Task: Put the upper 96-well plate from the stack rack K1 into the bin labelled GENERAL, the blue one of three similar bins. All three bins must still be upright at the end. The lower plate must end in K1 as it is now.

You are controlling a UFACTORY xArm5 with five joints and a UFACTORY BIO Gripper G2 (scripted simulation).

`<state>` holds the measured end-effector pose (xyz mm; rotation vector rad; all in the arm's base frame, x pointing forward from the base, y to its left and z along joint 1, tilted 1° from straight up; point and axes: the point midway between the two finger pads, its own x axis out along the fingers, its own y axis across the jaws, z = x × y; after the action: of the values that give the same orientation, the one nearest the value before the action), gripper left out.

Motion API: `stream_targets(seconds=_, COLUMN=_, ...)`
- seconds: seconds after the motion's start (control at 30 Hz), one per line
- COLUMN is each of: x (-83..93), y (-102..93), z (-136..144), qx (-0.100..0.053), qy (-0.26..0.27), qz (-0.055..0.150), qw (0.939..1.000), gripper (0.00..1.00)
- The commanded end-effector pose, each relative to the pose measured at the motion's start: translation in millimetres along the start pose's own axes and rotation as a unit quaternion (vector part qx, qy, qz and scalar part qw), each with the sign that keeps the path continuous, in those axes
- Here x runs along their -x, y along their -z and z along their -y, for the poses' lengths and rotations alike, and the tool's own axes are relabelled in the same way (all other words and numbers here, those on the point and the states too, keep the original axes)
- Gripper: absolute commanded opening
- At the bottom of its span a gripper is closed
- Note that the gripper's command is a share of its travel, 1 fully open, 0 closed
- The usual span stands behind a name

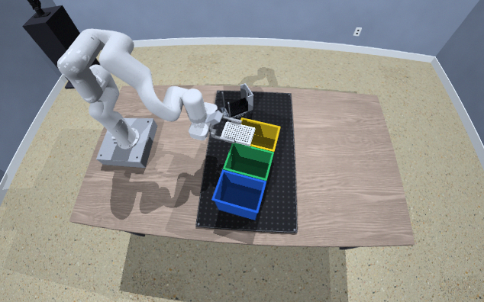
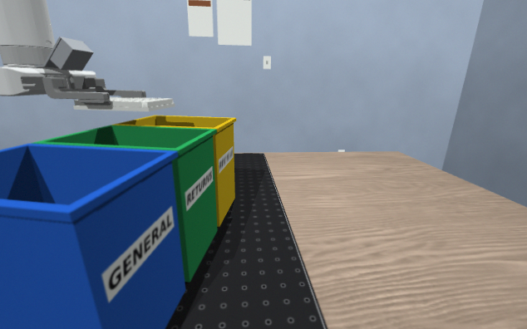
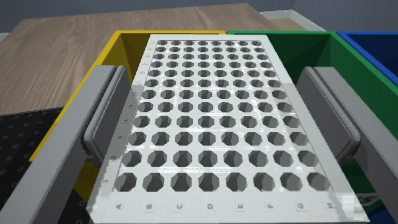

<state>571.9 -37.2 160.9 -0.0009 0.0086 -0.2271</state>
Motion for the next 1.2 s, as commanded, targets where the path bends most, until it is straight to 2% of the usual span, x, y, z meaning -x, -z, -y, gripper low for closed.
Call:
stream_targets(seconds=0.0, x=-5.6, y=-0.5, z=15, qx=0.003, qy=0.000, qz=0.002, qw=1.0000, gripper=0.00)
stream_targets(seconds=1.17, x=-37.7, y=2.3, z=113, qx=0.003, qy=0.000, qz=0.002, qw=1.0000, gripper=0.00)
